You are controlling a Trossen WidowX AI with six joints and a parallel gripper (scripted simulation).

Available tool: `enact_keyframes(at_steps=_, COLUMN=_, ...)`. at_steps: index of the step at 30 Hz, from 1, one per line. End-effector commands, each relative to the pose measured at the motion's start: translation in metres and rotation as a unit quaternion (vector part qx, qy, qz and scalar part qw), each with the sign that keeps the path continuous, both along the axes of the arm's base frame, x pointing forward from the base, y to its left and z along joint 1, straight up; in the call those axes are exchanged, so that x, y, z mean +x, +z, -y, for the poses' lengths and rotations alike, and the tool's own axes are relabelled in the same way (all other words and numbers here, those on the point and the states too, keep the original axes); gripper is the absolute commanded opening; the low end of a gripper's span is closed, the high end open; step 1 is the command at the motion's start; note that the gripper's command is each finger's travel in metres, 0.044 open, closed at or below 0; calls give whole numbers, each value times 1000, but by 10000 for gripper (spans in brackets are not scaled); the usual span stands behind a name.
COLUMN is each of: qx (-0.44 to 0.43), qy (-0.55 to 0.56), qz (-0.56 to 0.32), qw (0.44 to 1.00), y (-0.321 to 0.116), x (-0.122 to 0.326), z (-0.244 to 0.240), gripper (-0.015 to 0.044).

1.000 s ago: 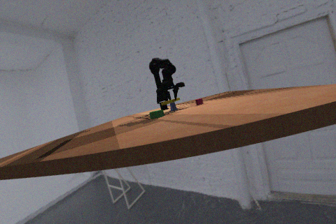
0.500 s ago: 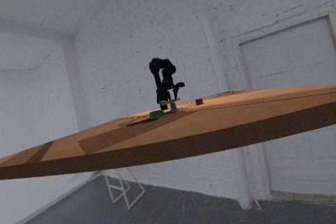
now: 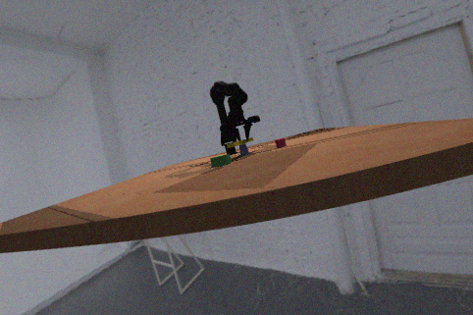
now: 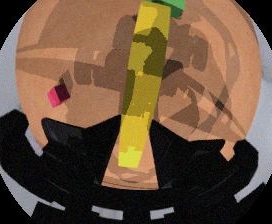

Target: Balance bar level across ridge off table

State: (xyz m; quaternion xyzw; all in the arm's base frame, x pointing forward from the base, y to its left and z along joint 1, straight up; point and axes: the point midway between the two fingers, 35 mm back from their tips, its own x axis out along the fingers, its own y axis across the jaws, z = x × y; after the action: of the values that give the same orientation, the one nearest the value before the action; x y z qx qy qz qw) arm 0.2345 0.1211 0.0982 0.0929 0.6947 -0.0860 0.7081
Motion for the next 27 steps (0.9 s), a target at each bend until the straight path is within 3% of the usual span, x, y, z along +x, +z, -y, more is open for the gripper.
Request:
enact_keyframes(at_steps=1, qx=0, qy=0, qz=0, qw=1000, y=0, x=0, z=0, gripper=170)
enact_keyframes(at_steps=27, qx=0, qy=0, qz=0, qw=1000, y=0, x=0, z=0, gripper=185)
